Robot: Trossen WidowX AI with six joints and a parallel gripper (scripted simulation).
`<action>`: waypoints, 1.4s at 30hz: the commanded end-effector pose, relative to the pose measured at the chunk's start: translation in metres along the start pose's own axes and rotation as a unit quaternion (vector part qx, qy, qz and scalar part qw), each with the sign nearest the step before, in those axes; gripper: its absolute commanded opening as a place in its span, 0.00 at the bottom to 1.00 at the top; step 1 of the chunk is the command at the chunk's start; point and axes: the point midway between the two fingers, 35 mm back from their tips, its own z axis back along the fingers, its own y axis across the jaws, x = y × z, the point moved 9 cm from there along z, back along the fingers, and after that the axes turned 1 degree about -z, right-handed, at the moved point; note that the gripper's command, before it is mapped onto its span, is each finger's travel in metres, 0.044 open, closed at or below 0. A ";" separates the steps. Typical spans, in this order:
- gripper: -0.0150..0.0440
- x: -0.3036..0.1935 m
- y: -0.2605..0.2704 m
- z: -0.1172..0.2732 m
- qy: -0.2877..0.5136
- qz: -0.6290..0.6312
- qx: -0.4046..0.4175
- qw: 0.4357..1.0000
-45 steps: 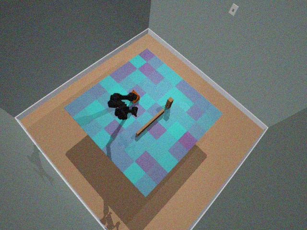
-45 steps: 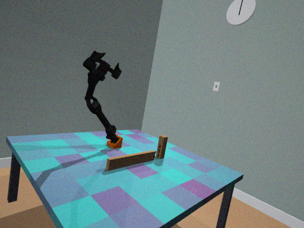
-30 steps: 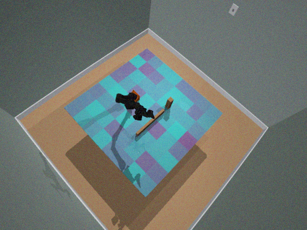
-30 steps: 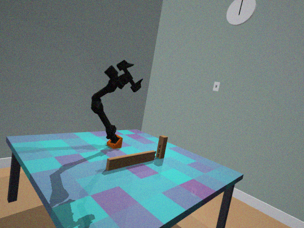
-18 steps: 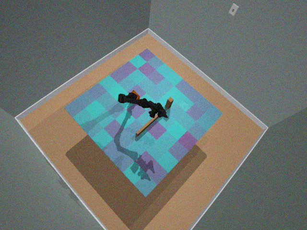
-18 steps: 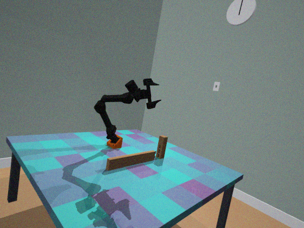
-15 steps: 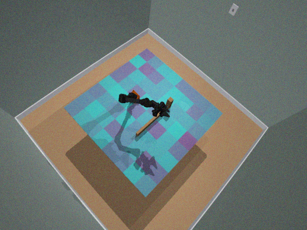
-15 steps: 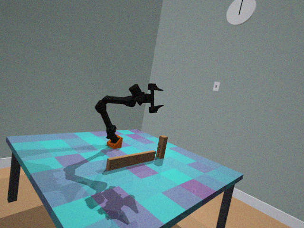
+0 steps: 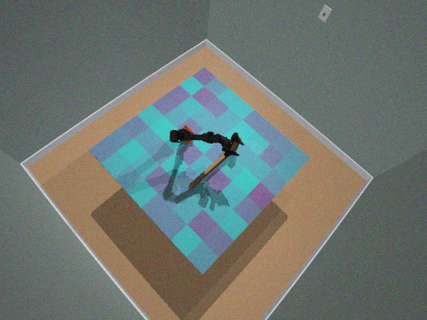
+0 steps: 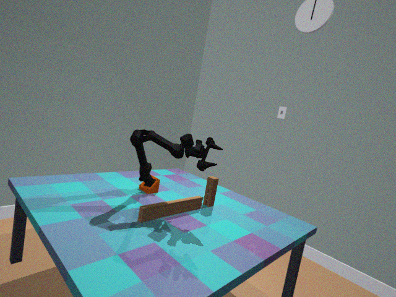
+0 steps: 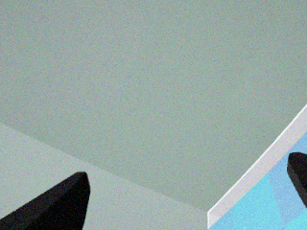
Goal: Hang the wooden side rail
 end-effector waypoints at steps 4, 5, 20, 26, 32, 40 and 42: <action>1.00 -0.081 -0.029 0.044 0.072 0.157 0.012 0.985; 1.00 -0.091 -0.034 0.052 0.083 0.181 0.015 0.980; 1.00 -0.154 -0.133 0.186 0.213 0.537 0.037 0.815; 1.00 -0.153 -0.134 0.188 0.214 0.541 0.037 0.812; 1.00 -0.153 -0.134 0.188 0.214 0.541 0.037 0.812; 1.00 -0.153 -0.134 0.188 0.214 0.541 0.037 0.812; 1.00 -0.154 -0.134 0.187 0.216 0.543 0.038 0.811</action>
